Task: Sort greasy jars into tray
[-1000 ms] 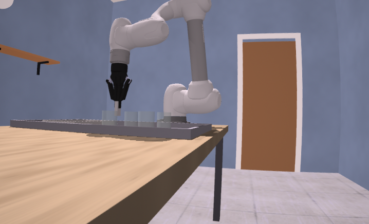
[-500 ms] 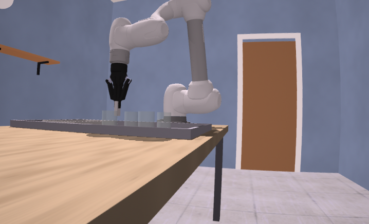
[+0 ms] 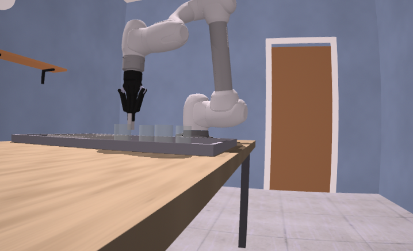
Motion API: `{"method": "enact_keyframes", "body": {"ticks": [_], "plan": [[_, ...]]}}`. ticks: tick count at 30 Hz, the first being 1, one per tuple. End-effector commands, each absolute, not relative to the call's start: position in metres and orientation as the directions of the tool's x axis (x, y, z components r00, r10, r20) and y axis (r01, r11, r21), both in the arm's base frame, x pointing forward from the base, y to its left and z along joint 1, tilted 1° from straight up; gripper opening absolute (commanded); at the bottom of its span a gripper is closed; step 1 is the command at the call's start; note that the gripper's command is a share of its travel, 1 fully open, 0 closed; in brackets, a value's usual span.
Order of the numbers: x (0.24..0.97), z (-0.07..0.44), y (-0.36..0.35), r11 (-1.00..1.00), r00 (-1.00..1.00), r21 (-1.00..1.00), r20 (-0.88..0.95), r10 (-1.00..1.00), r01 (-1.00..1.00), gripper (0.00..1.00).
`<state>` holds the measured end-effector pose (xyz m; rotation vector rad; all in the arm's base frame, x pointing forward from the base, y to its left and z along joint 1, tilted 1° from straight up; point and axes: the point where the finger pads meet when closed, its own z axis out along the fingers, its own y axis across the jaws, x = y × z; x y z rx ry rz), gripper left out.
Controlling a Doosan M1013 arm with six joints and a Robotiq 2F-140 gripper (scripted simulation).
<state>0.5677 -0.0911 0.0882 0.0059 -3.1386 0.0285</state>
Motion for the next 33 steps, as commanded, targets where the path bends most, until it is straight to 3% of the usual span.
{"method": "enact_keyframes", "body": {"ticks": [1,33], "plan": [[0.5730,0.0895,-0.0902,1.000,-1.000,-0.016,-0.001,-0.008,-0.008,0.00],[0.5767,0.0895,-0.0901,1.000,-1.000,-0.016,-0.001,-0.008,-0.008,0.00]]}}
